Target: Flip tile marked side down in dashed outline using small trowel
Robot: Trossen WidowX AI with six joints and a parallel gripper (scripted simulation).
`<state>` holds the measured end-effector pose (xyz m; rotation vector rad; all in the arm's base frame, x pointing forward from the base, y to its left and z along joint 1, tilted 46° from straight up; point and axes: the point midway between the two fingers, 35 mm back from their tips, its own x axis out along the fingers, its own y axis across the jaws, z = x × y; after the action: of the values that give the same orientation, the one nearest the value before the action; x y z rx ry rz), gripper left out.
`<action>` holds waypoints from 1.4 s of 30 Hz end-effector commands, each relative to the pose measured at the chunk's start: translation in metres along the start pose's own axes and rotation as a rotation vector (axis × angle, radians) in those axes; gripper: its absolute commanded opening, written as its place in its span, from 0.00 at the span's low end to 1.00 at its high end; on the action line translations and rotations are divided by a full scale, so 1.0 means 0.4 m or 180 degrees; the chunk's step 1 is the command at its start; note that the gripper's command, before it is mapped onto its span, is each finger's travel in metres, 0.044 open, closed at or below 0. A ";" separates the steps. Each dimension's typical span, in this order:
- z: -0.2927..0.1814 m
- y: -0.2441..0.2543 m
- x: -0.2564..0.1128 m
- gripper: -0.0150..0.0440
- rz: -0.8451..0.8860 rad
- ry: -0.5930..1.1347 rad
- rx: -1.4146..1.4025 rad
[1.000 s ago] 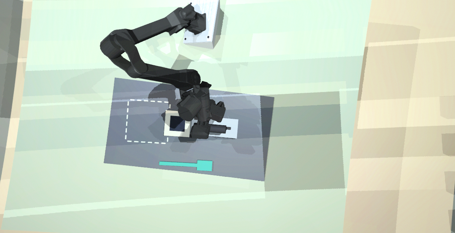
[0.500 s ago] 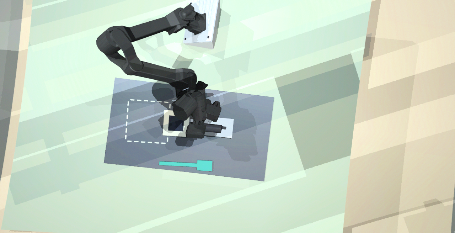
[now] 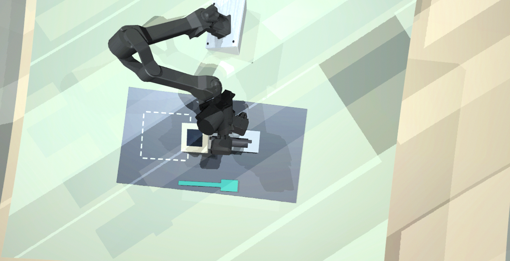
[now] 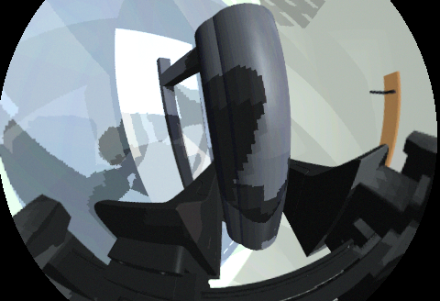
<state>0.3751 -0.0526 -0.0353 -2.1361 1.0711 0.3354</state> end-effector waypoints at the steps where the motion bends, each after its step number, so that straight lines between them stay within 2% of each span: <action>1: -0.013 -0.043 -0.020 0.25 -0.0092 0.0017 0.0038; 42: -0.172 -0.097 -0.070 0.25 -0.0090 0.0020 0.0033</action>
<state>0.3798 -0.0670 0.0367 -2.1374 1.0659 0.3183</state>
